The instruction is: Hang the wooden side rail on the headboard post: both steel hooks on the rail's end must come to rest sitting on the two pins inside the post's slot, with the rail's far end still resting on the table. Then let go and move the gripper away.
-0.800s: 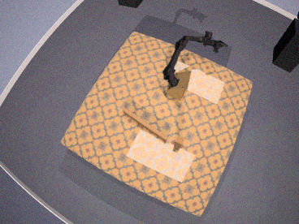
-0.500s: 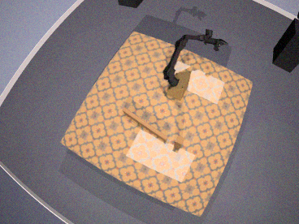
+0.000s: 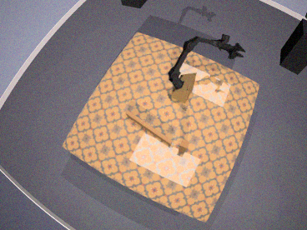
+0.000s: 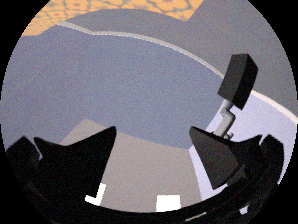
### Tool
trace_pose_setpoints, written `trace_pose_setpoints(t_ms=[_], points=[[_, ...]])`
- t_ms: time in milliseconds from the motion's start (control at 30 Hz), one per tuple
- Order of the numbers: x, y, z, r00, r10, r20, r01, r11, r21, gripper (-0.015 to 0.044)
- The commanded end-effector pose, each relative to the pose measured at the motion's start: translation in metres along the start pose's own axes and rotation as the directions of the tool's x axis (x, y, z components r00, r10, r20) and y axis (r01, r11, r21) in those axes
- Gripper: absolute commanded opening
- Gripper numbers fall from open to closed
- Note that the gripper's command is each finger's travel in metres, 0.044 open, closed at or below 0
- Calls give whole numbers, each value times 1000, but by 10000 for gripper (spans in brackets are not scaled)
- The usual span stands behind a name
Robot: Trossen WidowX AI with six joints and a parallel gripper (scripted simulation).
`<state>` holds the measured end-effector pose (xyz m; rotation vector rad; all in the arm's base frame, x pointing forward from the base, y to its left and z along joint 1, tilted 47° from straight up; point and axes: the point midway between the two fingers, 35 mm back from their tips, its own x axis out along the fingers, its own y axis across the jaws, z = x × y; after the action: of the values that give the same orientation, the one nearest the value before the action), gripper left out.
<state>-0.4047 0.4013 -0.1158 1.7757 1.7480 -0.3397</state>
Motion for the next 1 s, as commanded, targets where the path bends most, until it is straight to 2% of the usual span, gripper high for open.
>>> trace_pose_setpoints(t_ms=[0,233,500,733,967], points=[[39,54,-6,998,48,45,-55,983,177,440],[96,159,3,984,132,121,-174,859,481,440],[132,287,32,956,224,192,-288,570,769,440],[136,400,75,919,301,254,-324,214,921,440],[110,501,129,872,374,315,-266,-178,947,440]])
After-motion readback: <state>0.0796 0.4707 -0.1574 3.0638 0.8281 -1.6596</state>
